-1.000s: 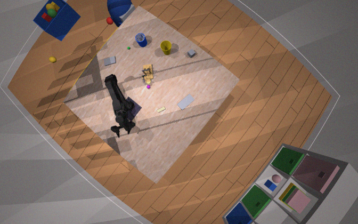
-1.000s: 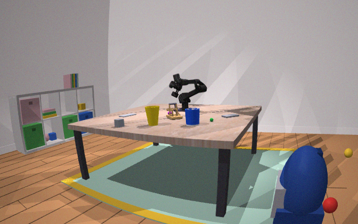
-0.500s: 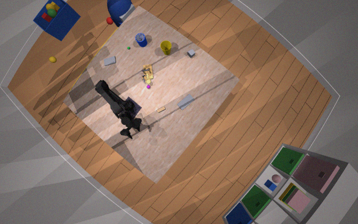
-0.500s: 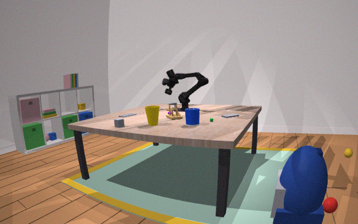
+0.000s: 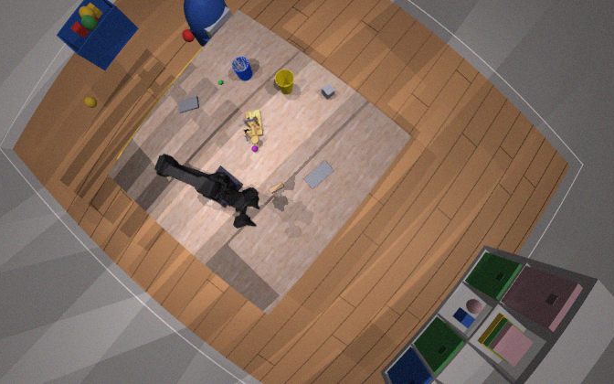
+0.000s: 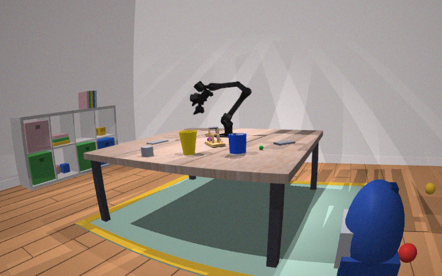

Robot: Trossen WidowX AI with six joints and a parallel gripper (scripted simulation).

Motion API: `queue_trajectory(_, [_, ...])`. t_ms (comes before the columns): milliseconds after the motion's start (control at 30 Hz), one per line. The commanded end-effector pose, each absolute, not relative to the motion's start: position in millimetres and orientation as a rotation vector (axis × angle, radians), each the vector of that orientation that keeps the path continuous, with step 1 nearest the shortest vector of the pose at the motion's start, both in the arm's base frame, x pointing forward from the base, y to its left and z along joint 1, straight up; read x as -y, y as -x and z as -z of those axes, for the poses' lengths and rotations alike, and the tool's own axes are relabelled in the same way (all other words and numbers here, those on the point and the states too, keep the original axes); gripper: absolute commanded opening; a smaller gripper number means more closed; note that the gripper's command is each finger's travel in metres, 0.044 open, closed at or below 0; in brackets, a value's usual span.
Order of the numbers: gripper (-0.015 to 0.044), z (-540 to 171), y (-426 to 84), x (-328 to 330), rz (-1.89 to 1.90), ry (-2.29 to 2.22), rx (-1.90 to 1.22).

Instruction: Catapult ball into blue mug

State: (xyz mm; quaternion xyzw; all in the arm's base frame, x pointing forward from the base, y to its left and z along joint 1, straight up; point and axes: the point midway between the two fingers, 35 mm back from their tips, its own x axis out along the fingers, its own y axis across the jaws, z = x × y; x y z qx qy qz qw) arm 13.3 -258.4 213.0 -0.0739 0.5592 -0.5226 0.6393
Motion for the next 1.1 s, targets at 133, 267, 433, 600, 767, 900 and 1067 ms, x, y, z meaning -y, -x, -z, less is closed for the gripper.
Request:
queue_trajectory(133, [0.0440,-218,-90,263,0.893,0.219,-1.269])
queue_trajectory(267, [0.0440,-219,-129,258,0.751,0.246,-1.271])
queue_trajectory(433, [0.0440,-217,-177,243,0.581,0.279,-1.275])
queue_trajectory(600, [0.0440,-214,-224,219,0.407,0.317,-1.283])
queue_trajectory(767, [0.0440,-210,-266,184,0.227,0.361,-1.294])
queue_trajectory(900, [0.0440,-204,-297,151,0.087,0.397,-1.301])
queue_trajectory(1067, [0.0440,-197,-319,119,-0.033,0.428,-1.307])
